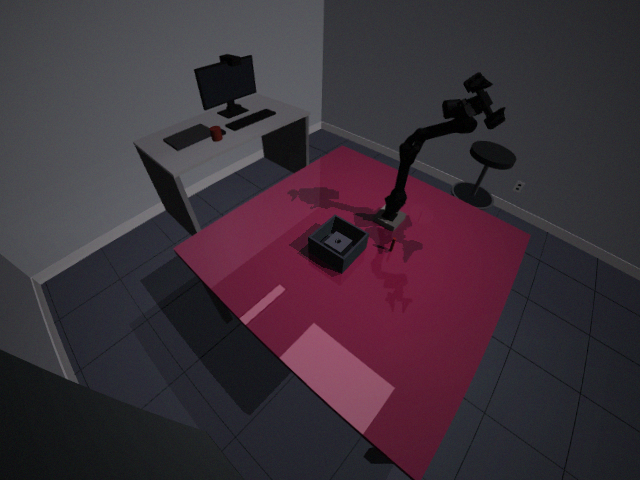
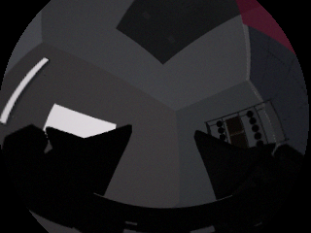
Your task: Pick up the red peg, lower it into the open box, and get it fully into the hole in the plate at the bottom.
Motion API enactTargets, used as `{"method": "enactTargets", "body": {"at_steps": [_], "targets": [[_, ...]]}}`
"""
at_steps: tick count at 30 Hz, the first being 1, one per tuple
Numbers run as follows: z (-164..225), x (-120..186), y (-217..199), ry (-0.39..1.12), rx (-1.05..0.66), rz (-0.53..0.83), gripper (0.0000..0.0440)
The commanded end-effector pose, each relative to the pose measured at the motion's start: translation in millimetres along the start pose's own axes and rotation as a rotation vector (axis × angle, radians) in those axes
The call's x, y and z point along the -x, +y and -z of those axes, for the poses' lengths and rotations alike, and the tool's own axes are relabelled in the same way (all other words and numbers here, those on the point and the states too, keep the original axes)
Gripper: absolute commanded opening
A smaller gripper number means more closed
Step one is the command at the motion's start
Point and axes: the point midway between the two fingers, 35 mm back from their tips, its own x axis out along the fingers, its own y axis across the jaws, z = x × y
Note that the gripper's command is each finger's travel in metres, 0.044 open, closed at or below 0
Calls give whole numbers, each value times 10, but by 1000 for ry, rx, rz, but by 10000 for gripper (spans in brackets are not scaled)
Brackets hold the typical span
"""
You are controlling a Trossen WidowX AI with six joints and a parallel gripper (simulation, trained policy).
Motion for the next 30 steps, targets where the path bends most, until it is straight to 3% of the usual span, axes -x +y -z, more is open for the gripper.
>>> {"method": "enactTargets", "body": {"at_steps": [1, 2, 17, 30], "targets": [[-19, -30, -6, -4, 30, 1, 422], [-35, -64, -15, -6, 65, -2, 440], [-90, -527, -449, 94, 569, -39, 440], [-524, -870, -1103, 202, 983, 84, 440]]}}
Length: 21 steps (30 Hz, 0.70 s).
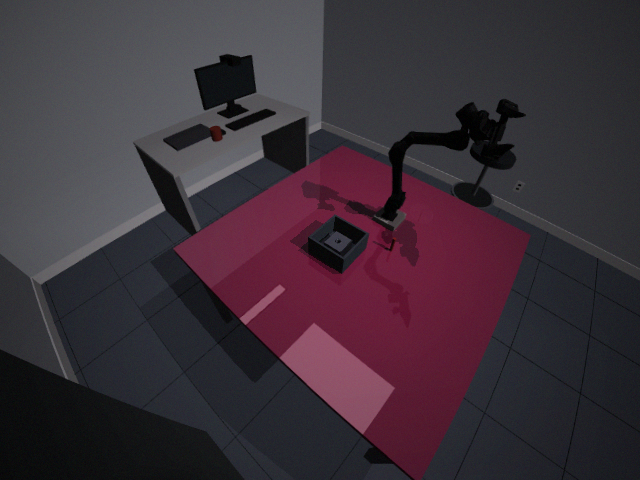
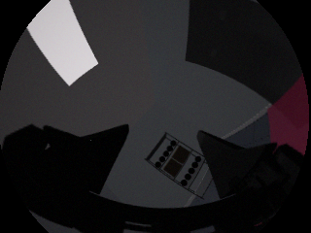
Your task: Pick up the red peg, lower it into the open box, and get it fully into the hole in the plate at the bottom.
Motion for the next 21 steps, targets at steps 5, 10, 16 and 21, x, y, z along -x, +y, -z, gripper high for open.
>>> {"method": "enactTargets", "body": {"at_steps": [5, 10, 16, 21], "targets": [[43, -122, -636, 117, 211, 116, 440], [11, -121, -1120, 200, 320, 225, 440], [-97, -11, -1733, 300, 411, 390, 440], [-235, 173, -2227, 376, 450, 548, 440]]}}
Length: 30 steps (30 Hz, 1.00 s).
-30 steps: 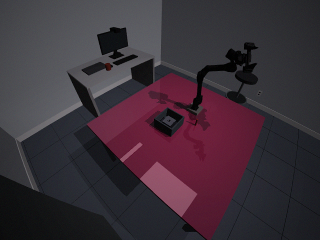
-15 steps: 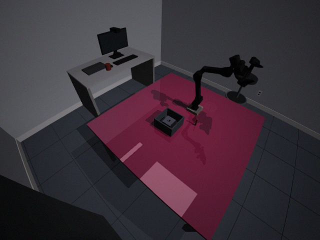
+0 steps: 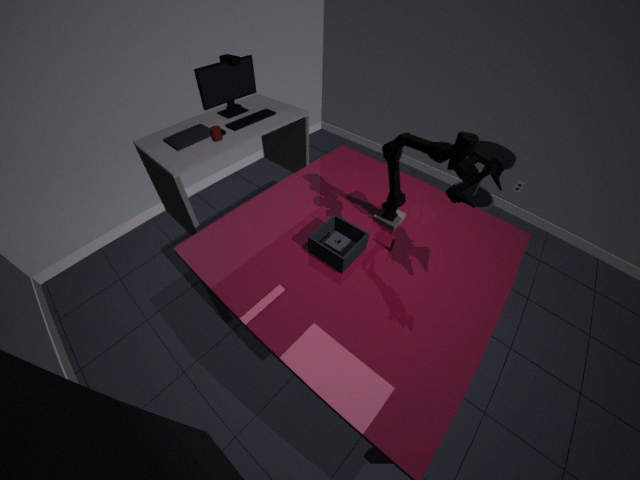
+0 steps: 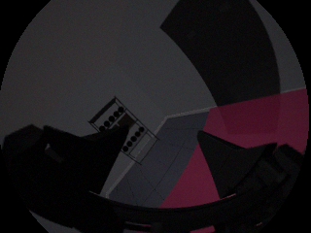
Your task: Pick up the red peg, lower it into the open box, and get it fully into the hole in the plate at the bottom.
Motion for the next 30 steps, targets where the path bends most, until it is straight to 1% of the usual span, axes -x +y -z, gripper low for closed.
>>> {"method": "enactTargets", "body": {"at_steps": [1, 8, 16, 23, 30], "targets": [[88, -13, -410, 77, 15, 111, 440], [242, 79, -1130, 208, 5, 326, 440], [428, 339, -1842, 340, -61, 573, 440], [604, 645, -2338, 436, -152, 785, 440], [790, 978, -2717, 516, -260, 996, 440]]}}
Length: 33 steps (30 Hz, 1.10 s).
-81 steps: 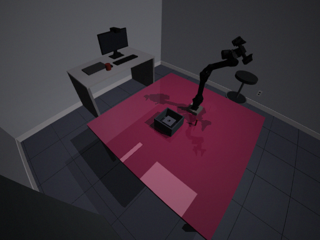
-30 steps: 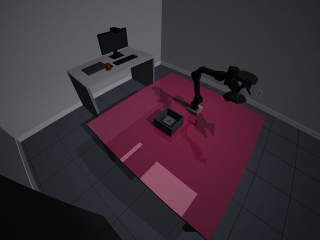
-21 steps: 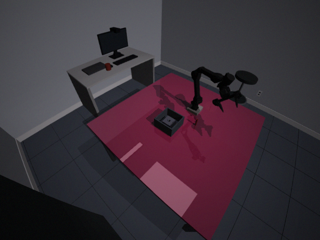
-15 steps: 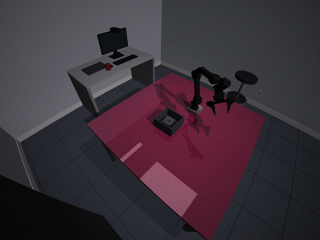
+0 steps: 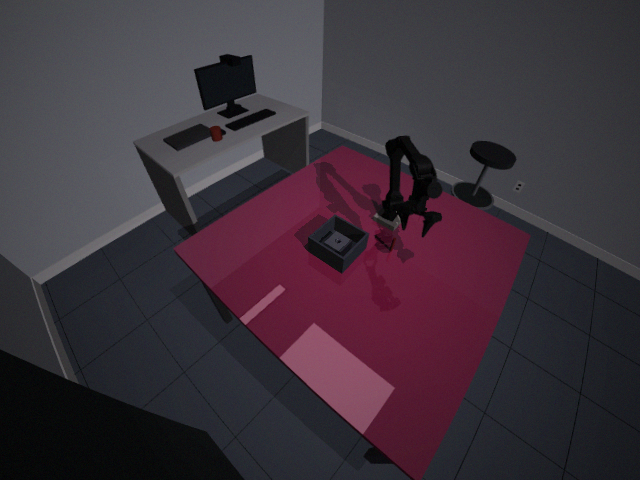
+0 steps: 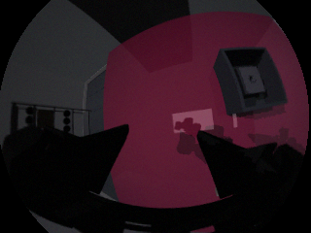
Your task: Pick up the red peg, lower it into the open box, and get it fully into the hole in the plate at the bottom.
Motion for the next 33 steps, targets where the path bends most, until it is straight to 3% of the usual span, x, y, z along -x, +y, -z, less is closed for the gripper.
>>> {"method": "enactTargets", "body": {"at_steps": [1, 16, 33], "targets": [[88, -92, -270, 63, -67, 110, 440], [420, -394, -943, 218, -287, 450, 440], [607, -986, -1221, 200, -361, 550, 440]]}}
